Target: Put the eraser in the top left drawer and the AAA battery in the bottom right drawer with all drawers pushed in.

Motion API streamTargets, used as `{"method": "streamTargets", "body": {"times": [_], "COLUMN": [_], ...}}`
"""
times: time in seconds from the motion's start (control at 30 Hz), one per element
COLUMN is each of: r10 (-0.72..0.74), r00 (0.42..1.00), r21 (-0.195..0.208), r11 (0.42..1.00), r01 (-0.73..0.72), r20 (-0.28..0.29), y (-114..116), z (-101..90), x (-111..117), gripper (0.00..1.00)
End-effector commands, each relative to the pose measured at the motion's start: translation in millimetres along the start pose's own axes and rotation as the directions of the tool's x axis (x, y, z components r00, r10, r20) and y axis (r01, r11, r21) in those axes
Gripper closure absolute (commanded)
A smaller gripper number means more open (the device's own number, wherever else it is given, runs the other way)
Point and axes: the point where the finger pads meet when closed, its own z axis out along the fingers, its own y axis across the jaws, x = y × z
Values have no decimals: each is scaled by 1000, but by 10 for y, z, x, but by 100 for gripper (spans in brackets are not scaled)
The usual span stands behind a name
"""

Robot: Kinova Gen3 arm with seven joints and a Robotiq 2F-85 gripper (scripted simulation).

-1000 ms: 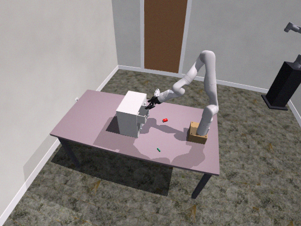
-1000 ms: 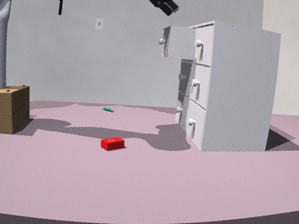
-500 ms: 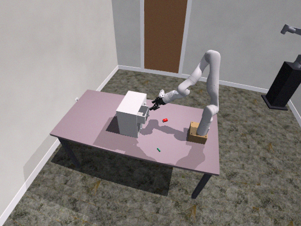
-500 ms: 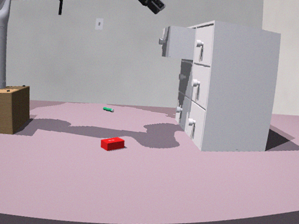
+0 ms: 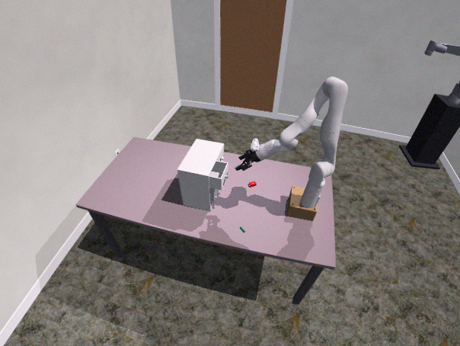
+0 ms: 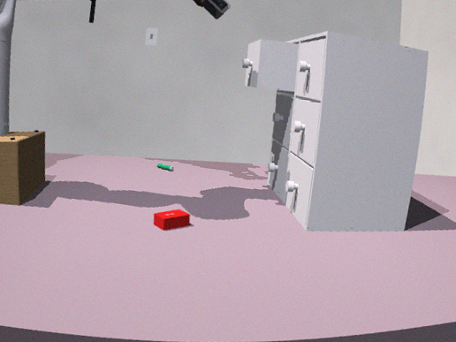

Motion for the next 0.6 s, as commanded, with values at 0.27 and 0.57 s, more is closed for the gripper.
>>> {"method": "streamTargets", "body": {"times": [0.27,0.57], "r10": [-1,-1], "r00": [1000,1000], "r21": [-19,-19], "r11": [1000,1000], "r01": [1,1], "r20": [-11,-11], "y": [78,76], "z": [-172,-251], "x": [-69,-129], "gripper": [0,0]}}
